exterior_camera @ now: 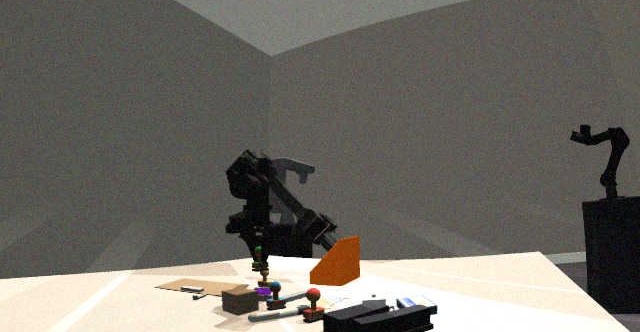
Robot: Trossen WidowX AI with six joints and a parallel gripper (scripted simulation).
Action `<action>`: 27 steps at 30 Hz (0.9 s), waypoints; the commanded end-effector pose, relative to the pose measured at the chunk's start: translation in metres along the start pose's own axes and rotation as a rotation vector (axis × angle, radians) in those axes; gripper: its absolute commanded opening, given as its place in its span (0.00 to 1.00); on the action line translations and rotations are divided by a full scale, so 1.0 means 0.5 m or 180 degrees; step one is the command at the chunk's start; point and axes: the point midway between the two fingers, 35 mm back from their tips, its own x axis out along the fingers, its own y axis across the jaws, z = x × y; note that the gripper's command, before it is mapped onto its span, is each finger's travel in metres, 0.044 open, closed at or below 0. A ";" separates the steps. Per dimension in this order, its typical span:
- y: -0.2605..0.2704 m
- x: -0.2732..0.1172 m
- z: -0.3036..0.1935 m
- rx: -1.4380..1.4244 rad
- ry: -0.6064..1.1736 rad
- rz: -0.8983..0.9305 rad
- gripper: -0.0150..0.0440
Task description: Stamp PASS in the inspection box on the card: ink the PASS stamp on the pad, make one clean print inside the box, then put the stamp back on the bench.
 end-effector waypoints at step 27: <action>0.003 0.036 -0.002 0.0025 -0.0008 0.0014 0.25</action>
